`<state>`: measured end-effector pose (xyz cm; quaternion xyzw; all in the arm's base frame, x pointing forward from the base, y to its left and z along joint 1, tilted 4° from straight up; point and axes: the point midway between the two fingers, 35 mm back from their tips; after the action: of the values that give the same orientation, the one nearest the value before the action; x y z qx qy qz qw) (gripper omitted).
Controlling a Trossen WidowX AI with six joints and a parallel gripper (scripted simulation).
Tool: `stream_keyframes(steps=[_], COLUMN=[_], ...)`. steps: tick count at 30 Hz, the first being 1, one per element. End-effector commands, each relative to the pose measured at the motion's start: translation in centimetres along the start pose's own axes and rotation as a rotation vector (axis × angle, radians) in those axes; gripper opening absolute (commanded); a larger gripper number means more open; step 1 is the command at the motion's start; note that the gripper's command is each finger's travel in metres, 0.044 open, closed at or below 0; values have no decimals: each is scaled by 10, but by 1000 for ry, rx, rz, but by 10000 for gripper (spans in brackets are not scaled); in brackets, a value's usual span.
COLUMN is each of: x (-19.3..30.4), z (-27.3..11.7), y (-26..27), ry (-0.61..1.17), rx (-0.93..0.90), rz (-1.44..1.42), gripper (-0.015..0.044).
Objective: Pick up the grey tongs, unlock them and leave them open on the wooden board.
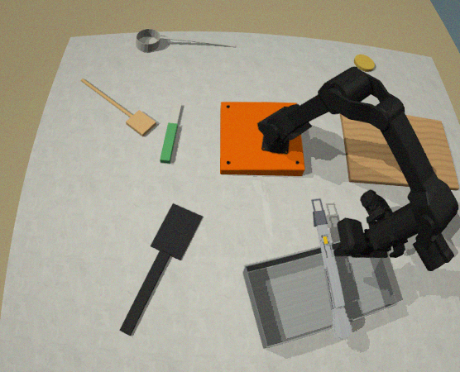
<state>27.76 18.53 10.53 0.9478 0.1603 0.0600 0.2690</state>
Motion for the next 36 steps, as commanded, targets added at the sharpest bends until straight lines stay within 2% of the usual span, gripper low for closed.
stream_keyframes(steps=[1,15,36], x=[-2,-10,-8], z=[-2,1,34], y=[2,3,2], ry=[-5,-8,-7], rx=[-16,-14,-15], rz=[-47,-47,-47], gripper=[260,260,260])
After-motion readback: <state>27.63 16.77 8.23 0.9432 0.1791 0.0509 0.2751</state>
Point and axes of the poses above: the point midway between the two fingers, 35 mm back from their tips, its own z axis out along the fingers, its own y axis across the jaws, x = y × z, and after that the axes turned 6 degrees about -z, right-handed
